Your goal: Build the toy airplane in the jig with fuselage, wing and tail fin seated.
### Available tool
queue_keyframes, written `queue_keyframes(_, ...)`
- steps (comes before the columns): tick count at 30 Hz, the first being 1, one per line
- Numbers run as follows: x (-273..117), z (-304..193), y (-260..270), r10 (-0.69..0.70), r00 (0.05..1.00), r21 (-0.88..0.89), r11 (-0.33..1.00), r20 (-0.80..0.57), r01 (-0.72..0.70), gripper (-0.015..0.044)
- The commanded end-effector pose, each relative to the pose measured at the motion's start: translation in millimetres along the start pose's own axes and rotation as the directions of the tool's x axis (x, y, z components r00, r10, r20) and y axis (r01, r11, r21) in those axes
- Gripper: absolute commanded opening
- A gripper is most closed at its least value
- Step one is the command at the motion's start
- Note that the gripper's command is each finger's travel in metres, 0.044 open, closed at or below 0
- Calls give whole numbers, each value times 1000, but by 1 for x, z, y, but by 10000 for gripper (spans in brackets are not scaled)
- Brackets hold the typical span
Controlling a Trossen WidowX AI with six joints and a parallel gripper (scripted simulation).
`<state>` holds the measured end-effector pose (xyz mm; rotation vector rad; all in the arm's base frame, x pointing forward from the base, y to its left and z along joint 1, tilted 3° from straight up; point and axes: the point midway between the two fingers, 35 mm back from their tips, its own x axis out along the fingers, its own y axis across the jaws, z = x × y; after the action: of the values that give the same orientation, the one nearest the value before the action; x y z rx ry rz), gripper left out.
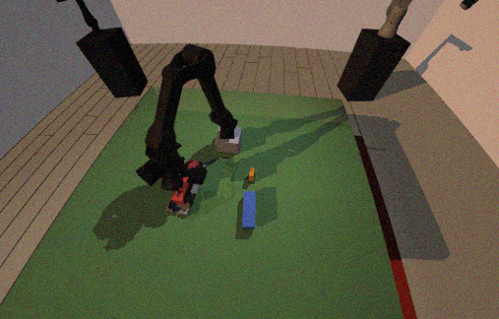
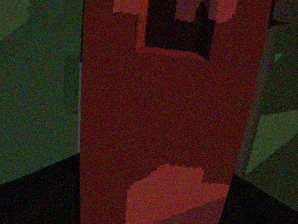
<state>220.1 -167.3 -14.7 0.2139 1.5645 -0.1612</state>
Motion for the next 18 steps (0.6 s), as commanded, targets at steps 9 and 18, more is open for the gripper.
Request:
queue_keyframes(9,0,0,0,0,1000,0,1000,0,0,240)
queue_keyframes(18,0,0,0,0,1000,0,1000,0,0,440)
